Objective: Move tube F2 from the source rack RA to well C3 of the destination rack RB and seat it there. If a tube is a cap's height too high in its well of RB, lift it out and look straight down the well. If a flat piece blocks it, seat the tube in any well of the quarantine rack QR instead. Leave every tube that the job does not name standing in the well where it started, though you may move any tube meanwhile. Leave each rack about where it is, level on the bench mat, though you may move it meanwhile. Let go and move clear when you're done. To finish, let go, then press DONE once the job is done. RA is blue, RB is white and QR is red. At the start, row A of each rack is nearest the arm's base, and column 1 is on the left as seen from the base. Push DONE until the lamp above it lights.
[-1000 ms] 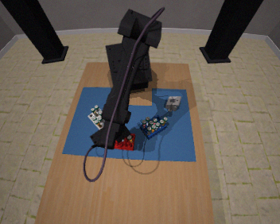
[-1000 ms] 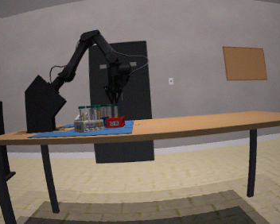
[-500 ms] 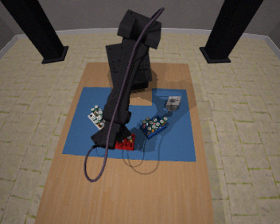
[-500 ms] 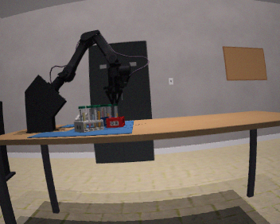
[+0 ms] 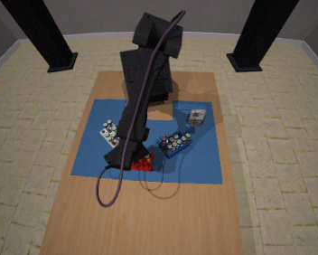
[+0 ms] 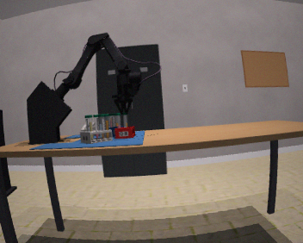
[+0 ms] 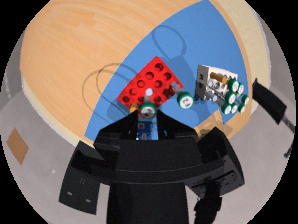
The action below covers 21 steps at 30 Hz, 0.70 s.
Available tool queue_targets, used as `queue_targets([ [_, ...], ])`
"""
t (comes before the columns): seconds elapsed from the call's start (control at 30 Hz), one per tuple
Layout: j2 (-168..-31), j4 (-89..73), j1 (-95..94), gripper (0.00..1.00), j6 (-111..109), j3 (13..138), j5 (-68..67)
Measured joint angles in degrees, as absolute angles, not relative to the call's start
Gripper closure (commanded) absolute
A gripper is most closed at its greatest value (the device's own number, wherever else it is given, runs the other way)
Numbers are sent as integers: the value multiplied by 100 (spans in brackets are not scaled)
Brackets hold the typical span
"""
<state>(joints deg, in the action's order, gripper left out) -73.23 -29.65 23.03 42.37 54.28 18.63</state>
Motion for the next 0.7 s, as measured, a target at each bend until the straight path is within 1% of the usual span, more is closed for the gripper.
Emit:
queue_targets([
  [0.33,-7336,-2923,2292,70,4246,5395,1857],
  [0.37,-7336,-2923,2292,100,4246,5395,1857],
  [0.7,-7336,-2923,2292,100,4246,5395,1850],
])
